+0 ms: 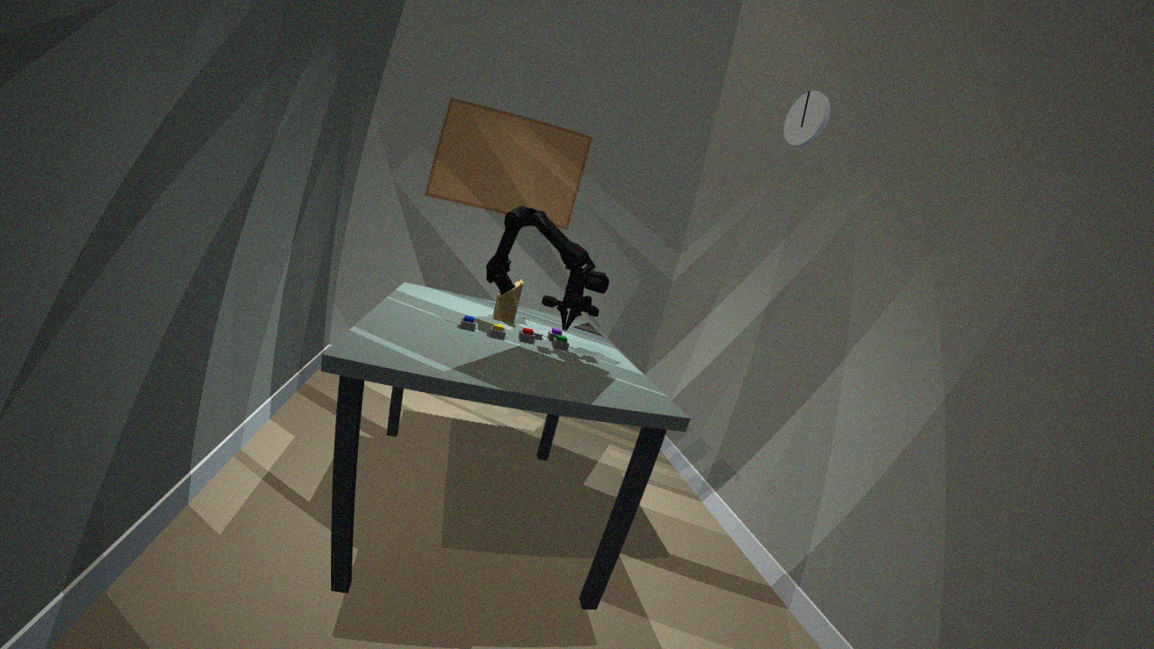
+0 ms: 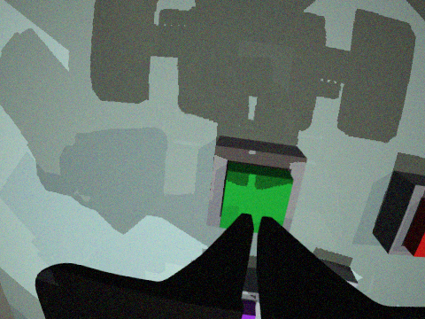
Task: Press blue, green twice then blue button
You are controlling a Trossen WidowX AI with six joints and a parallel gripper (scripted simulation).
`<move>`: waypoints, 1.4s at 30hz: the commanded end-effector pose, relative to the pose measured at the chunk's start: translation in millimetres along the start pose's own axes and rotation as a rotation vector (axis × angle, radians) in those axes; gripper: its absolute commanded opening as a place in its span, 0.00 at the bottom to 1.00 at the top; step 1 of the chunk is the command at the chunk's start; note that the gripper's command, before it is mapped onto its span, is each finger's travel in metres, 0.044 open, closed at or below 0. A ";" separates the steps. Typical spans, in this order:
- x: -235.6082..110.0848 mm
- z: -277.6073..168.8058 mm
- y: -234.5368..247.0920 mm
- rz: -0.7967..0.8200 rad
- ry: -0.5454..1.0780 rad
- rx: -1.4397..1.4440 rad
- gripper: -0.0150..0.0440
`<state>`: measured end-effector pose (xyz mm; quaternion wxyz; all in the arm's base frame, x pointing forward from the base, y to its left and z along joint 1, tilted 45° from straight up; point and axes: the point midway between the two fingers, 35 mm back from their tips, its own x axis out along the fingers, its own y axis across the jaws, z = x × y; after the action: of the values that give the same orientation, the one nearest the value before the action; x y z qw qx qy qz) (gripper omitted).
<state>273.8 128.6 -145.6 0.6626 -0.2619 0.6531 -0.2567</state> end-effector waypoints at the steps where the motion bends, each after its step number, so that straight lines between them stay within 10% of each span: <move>1: 10.4 -2.2 -1.3 -0.010 0.003 -0.010 0.29; 42: 1.8 -2.2 -1.2 -0.009 0.003 -0.009 0.29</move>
<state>271.2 108.3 -162.7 0.6557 -0.2701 0.6555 -0.2597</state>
